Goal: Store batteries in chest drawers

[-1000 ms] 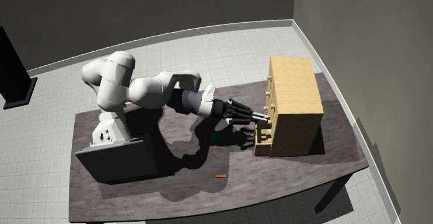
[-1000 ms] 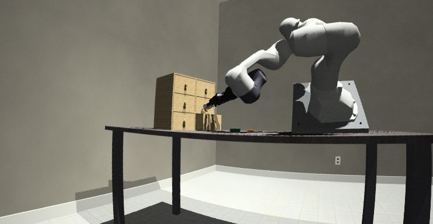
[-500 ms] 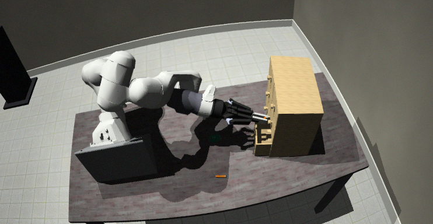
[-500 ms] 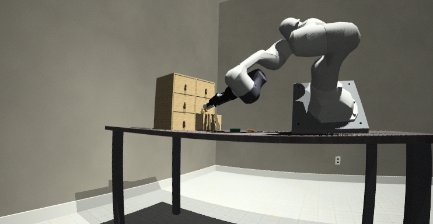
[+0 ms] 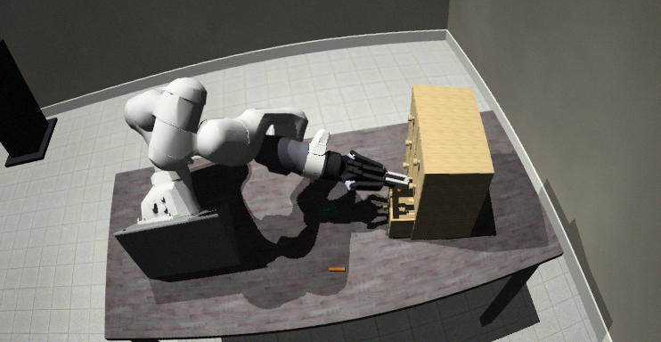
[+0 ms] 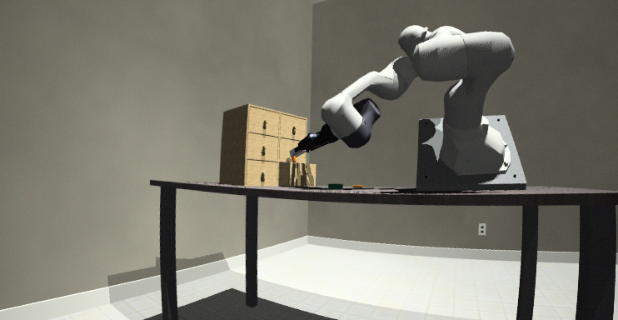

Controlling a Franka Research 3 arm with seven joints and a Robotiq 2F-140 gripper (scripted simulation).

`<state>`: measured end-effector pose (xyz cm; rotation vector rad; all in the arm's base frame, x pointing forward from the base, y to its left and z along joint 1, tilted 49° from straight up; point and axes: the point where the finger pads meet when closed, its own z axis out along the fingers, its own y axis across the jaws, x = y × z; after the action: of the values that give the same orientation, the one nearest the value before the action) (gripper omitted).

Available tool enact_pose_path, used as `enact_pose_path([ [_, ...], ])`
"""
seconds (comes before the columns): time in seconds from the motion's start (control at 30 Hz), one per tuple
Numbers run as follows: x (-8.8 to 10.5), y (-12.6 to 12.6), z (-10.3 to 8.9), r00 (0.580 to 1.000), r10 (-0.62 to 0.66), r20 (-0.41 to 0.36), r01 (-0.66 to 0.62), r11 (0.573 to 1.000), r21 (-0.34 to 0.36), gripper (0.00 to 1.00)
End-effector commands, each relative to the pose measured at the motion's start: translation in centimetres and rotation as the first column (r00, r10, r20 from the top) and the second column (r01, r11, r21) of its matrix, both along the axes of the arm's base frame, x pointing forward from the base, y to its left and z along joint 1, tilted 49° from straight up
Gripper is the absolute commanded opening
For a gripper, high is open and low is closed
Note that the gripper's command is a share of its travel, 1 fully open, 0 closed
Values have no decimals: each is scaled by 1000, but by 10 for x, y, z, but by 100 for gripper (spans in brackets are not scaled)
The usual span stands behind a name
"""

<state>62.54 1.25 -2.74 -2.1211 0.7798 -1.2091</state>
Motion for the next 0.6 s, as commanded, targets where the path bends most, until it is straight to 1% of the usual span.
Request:
enact_pose_path([
  [0.0,1,1,-1,1000,-1,-4,1,1000,9,13],
  [0.17,1,1,-1,1000,-1,-4,1,1000,9,17],
  [0.2,1,1,-1,1000,-1,-4,1,1000,9,100],
  [0.57,1,1,-1,1000,-1,-4,1,1000,9,100],
])
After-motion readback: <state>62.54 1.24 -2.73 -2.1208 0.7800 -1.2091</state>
